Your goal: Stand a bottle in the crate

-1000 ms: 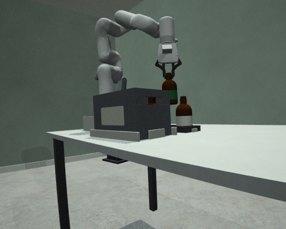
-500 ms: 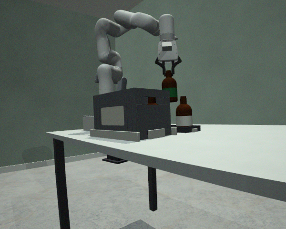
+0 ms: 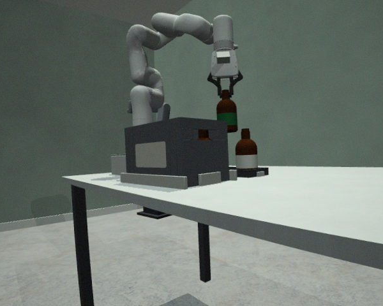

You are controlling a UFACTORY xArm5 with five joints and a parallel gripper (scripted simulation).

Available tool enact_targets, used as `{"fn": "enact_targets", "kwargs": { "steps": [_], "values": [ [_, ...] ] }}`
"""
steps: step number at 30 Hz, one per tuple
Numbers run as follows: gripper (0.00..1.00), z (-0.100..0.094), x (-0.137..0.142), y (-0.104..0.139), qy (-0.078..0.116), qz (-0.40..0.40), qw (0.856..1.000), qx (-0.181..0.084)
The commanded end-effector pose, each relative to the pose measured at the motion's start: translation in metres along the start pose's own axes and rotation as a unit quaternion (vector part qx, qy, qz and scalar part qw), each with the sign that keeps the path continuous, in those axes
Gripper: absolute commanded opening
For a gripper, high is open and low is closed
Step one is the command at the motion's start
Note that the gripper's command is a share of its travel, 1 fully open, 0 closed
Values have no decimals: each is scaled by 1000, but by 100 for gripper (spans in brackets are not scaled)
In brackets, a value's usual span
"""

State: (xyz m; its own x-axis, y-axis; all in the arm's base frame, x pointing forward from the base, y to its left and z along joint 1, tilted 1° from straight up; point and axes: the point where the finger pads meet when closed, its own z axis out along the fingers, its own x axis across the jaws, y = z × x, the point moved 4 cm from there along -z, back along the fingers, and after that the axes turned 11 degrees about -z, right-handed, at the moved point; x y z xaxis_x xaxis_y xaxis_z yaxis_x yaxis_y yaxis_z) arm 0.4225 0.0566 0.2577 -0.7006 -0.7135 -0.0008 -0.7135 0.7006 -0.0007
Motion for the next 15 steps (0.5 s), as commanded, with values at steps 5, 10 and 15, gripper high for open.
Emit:
{"fn": "enact_targets", "kwargs": {
  "steps": [5, 10, 15],
  "values": [
    [0, -8, -1, -1, -2, 0, 1000, 1],
    [0, -10, -1, -1, -2, 0, 1000, 1],
    [0, -11, -1, -1, -2, 0, 1000, 1]
  ]
}}
